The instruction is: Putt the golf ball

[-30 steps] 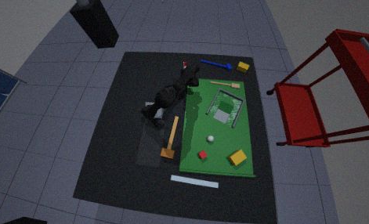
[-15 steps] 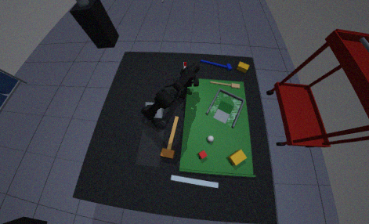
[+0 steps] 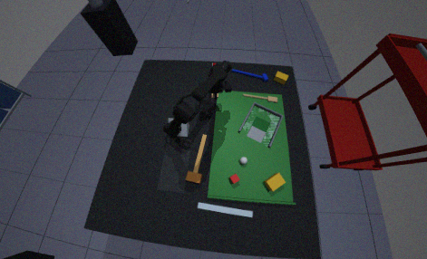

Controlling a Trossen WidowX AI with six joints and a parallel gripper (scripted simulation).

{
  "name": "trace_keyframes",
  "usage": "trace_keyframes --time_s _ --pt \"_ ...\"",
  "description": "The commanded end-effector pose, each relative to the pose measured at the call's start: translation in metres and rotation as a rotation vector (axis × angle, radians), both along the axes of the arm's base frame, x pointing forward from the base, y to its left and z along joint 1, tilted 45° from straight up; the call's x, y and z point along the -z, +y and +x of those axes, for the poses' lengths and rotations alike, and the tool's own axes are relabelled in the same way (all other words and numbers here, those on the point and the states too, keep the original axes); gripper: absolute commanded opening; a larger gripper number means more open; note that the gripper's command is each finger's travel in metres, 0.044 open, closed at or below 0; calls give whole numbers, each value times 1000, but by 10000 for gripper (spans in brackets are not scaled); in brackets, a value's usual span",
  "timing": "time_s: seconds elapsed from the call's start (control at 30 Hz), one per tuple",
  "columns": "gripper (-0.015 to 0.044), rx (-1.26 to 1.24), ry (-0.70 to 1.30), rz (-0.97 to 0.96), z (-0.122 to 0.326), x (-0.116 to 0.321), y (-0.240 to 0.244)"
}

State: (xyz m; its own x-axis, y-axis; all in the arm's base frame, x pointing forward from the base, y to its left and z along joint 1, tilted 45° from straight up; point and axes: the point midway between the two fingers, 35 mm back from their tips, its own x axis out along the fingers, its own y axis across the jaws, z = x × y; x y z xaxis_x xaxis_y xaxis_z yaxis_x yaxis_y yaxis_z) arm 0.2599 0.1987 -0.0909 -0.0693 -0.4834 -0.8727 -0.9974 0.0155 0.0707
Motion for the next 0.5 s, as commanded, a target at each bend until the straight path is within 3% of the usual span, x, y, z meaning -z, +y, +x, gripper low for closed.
trace_keyframes --time_s 0.0,0.13,0.47 --pt "0 5 -2 10 -1 -14 14" --pt "0 18 -18 2 2 -14 7" --pt "0 341 -232 -56 23 -71 -35"
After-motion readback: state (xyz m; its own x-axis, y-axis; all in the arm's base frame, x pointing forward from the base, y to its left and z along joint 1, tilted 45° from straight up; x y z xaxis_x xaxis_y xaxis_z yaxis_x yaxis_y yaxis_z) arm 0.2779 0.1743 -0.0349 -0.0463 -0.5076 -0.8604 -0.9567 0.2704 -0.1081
